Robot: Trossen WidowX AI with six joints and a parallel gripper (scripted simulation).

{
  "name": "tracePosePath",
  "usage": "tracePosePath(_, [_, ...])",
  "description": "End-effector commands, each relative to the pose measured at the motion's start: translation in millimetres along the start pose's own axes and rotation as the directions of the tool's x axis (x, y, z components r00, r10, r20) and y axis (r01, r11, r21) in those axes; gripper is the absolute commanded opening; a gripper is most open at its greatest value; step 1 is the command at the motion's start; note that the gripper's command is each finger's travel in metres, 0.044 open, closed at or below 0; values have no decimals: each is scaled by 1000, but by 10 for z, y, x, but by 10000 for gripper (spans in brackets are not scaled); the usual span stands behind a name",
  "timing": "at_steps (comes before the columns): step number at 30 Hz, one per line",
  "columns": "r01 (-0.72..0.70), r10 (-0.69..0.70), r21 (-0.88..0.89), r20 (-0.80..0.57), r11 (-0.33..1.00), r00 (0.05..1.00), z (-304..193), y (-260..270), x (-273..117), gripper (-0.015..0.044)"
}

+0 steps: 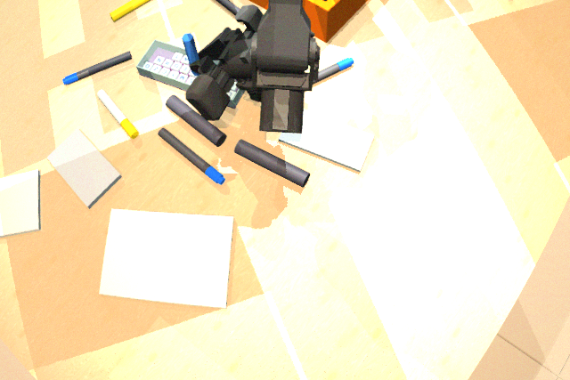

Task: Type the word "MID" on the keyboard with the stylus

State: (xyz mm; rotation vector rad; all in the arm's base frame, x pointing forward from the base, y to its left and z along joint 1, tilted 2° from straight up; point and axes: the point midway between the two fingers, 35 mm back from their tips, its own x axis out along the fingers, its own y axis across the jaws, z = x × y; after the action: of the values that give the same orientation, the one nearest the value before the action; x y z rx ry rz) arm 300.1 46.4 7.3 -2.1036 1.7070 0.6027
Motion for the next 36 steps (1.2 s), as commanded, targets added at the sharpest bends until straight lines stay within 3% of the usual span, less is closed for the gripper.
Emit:
tracePosePath(1, [-4,4,0,1,1000,1000,26,9,15,81])
tracePosePath(36, [-4,4,0,1,1000,1000,116,10,67,81])
